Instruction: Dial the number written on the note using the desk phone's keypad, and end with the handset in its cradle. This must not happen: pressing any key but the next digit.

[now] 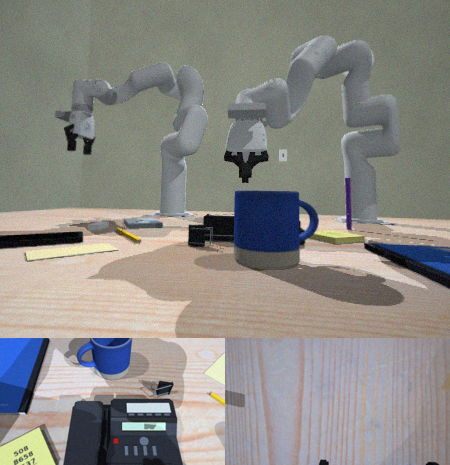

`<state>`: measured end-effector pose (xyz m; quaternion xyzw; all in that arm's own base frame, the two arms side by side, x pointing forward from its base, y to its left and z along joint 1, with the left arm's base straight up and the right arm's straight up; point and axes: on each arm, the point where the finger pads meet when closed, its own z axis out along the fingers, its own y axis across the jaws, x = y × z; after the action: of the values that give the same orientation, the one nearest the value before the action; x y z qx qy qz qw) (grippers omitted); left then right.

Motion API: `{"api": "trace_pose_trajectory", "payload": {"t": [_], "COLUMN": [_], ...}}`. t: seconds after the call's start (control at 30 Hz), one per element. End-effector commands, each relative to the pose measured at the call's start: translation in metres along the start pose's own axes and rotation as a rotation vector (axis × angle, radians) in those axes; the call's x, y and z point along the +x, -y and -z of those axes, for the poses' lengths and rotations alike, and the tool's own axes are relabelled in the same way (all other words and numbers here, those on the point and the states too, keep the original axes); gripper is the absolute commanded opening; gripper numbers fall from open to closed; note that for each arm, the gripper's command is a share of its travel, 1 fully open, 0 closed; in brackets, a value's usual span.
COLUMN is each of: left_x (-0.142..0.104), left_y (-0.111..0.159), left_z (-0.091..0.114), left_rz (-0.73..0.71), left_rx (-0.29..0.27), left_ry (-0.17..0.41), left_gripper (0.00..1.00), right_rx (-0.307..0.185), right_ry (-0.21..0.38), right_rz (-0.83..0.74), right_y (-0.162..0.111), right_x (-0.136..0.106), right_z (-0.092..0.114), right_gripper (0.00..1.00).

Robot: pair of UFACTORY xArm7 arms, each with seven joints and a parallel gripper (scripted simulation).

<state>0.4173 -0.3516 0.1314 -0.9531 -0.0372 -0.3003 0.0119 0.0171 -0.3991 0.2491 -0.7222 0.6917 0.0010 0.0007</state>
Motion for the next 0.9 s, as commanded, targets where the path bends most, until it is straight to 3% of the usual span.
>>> {"api": "trace_pose_trajectory", "payload": {"t": [0.0, 0.57, 0.87], "left_x": [-0.004, -0.032, -0.037], "left_y": [-0.001, -0.001, -0.001], "left_z": [-0.006, -0.047, -0.054], "left_rz": [0.001, 0.001, 0.001], "left_rx": [-0.002, -0.001, -0.001], "left_ry": [-0.002, -0.002, -0.002], "left_gripper": [0.0, 0.0, 0.0], "right_rx": [0.0, 0.0, 0.0], "right_ry": [-0.002, -0.002, -0.002], "right_rz": [0.0, 0.0, 0.0], "right_y": [0.0, 0.0, 0.0], "right_x": [0.001, 0.001, 0.001], "right_z": [0.001, 0.001, 0.001], "right_gripper": [1.0, 1.0, 1.0]}}
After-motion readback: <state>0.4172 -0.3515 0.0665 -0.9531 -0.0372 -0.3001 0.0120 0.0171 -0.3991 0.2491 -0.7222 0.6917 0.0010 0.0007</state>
